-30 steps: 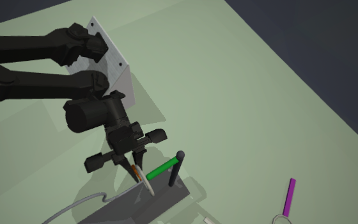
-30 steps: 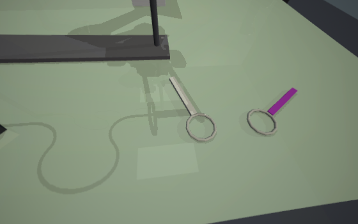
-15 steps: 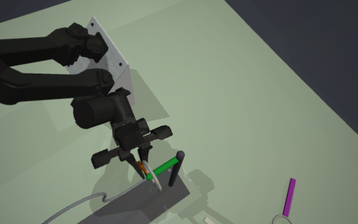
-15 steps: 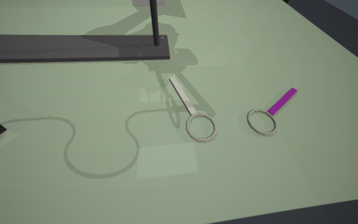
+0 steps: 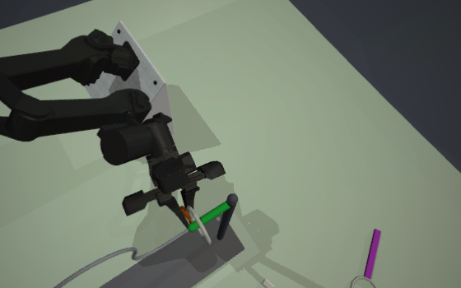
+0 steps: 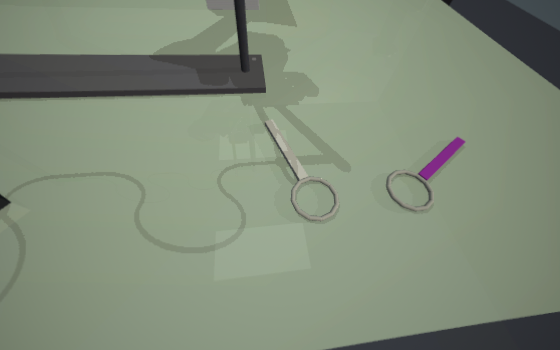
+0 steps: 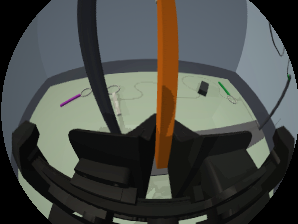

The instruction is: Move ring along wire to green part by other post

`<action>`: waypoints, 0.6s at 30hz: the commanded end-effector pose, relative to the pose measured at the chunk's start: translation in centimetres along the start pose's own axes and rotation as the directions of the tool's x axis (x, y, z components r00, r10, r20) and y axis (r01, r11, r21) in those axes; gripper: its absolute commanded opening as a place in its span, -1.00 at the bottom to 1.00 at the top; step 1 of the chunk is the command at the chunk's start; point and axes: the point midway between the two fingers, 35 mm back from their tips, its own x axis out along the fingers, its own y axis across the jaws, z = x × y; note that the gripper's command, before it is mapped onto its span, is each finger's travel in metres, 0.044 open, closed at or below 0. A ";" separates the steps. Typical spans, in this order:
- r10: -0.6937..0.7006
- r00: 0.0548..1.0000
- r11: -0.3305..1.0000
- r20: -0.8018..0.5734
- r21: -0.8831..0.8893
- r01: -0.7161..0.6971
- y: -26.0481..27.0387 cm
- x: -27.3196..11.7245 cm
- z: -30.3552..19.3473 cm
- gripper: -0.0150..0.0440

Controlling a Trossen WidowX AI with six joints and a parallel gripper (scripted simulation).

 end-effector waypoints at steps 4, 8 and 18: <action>0.004 1.000 1.000 0.003 0.022 -0.004 0.2 0.5 -0.8 -1.00; 0.004 1.000 1.000 0.002 0.023 -0.004 0.2 0.5 -0.9 -1.00; 0.004 1.000 1.000 0.002 0.023 -0.004 0.2 0.5 -0.9 -1.00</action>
